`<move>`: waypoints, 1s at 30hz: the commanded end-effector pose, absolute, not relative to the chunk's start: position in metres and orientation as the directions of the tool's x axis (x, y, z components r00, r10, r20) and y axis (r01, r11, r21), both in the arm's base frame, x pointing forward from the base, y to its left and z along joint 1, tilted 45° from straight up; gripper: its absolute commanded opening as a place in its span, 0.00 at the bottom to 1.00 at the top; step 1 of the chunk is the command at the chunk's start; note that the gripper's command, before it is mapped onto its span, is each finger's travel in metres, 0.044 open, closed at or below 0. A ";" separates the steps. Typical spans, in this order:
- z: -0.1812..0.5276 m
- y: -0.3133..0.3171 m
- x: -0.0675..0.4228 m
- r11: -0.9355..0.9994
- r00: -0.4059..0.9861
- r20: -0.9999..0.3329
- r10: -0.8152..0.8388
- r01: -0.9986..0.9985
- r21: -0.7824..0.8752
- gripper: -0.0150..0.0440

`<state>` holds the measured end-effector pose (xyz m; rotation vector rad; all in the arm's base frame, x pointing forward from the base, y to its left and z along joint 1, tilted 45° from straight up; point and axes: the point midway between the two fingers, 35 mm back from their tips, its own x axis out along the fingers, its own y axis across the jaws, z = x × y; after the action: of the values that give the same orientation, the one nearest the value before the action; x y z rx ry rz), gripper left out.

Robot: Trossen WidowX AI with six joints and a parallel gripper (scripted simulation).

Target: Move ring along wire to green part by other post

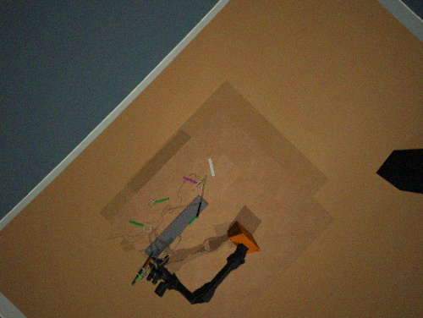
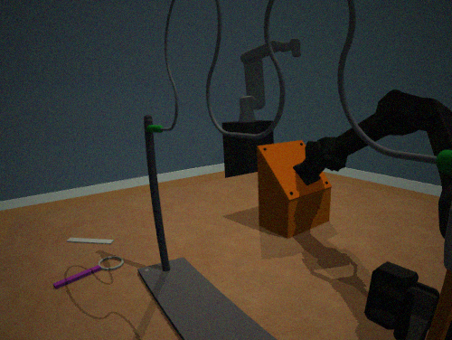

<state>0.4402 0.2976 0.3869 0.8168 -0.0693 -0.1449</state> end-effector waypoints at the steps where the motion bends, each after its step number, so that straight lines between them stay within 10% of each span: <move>1: 0.387 0.296 0.448 0.679 0.988 0.006 -0.154 0.102 0.727 0.53; 30: 0.387 0.292 0.466 0.679 0.988 0.007 -0.154 0.101 0.727 0.53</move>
<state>0.4652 0.2917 0.3877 0.8170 -0.0730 -0.1458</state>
